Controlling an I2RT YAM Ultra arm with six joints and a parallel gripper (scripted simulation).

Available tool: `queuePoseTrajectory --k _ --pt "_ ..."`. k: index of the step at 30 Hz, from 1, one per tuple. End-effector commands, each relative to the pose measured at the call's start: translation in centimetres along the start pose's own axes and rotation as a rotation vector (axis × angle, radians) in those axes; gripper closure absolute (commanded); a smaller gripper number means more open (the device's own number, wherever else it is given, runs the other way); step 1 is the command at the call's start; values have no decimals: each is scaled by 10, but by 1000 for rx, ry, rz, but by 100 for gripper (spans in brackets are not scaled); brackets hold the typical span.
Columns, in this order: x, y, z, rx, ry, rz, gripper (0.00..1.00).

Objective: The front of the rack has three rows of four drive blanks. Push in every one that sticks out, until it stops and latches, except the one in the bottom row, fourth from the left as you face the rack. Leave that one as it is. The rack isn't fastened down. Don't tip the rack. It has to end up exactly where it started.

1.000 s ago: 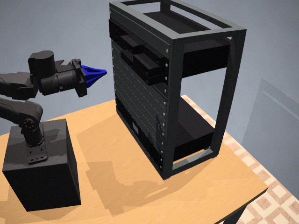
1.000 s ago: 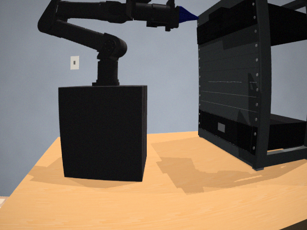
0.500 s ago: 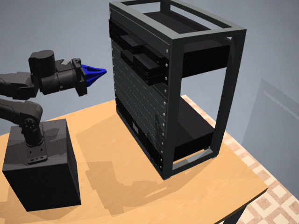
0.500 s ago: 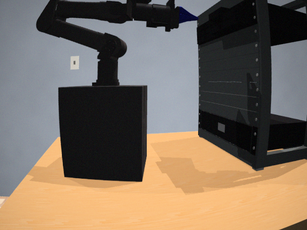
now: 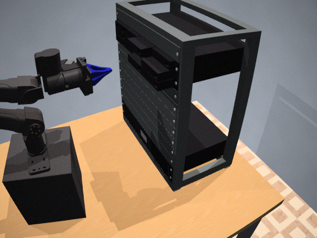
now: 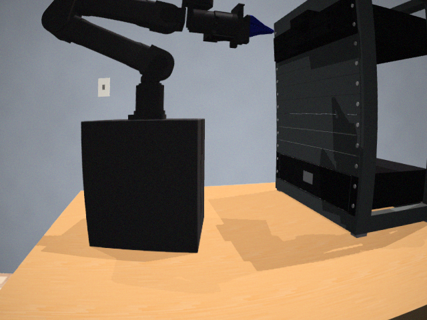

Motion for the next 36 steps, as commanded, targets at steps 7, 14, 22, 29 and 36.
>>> queuePoseTrajectory --k 7,14,22,29,36 --pt "12 -18 6 -6 40 58 100" --pt "16 -26 -1 -2 63 54 100" --pt "17 -24 -6 2 74 62 100" --pt "32 -23 -10 4 83 58 100" --pt "50 -22 -11 5 83 58 100"
Point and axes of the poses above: the point where the finger pads meet when closed, its own x axis out along the fingers, its own z axis across the jaws, y = z × x, the point moved 9 cm from there along -x, back along the fingers, and after that the axes turned 11 degrees about x, right-handed, at the moved point
